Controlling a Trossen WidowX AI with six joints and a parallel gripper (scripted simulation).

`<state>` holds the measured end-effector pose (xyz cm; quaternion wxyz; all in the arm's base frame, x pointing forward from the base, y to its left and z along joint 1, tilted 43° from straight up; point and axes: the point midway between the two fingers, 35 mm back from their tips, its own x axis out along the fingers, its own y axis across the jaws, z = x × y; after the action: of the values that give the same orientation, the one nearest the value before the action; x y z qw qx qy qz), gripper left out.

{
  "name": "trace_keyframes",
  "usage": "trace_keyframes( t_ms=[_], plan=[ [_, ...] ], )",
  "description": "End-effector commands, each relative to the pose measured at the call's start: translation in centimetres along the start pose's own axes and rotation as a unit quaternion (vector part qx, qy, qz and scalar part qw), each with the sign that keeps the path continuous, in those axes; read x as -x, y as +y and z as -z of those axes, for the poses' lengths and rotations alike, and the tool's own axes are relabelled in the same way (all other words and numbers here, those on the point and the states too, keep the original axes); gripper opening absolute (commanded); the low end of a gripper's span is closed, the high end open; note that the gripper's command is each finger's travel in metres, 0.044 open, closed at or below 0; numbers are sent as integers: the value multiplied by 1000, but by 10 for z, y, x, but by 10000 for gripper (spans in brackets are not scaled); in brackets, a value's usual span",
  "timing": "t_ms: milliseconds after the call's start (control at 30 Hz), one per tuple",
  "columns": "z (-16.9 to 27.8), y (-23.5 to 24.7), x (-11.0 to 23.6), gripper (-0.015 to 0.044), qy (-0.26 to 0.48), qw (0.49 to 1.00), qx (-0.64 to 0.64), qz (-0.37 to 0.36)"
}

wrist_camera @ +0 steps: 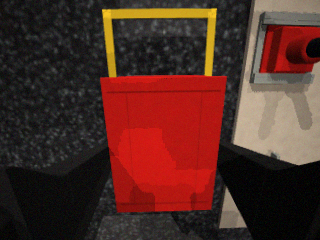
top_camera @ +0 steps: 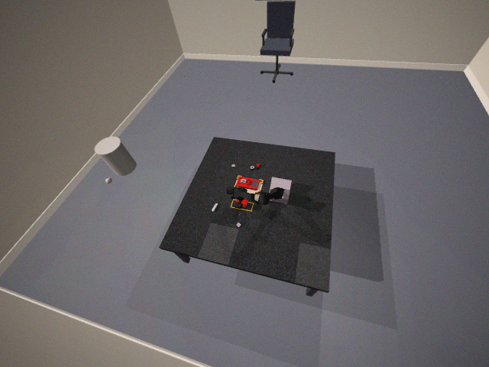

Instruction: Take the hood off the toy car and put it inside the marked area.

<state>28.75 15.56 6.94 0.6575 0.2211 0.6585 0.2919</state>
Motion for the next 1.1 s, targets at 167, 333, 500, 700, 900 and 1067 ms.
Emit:
trace_keyframes(
  t_ms=[167, 333, 500, 700, 900, 1067],
  plan=[
    [0, 0, -3, 0, 0, 1000, -2, -1],
    [0, 0, -6, 0, 0, 1000, -2, -1],
    [0, 0, -8, 0, 0, 1000, -2, -1],
    [0, 0, -11, 0, 0, 1000, -2, -1],
    [0, 0, -14, 0, 0, 1000, -2, -1],
    [0, 0, -17, 0, 0, 1000, -2, -1]
  ],
)
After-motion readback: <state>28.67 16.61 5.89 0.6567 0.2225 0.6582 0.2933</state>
